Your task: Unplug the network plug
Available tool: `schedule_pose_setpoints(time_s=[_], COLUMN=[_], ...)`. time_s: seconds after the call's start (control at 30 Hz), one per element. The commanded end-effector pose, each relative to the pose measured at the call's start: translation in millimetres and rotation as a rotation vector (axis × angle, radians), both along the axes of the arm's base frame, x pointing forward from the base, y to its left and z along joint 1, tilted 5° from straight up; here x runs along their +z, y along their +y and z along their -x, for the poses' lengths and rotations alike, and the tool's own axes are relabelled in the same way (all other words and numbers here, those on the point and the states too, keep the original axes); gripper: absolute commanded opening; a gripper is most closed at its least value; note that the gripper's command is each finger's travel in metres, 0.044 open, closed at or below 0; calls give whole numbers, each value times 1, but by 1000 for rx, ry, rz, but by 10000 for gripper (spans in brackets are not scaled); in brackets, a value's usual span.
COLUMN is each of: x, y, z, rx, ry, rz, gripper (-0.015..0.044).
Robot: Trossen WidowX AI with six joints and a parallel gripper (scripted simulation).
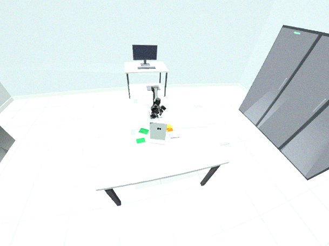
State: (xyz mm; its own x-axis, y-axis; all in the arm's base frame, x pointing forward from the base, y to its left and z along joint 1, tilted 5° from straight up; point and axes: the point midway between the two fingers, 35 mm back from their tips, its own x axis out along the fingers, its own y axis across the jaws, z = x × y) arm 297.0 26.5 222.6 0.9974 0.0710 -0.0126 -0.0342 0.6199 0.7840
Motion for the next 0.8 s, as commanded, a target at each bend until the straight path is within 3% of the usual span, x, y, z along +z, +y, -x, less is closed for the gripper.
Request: schedule_pose_setpoints(time_s=[0.0, 0.57, 0.77], x=[-10, -65, -66], y=[3, 14, 14], z=[6, 33, 34], rx=[5, 29, 30], ry=[7, 80, 83], rz=[-119, -672, -693], gripper=[156, 156, 156])
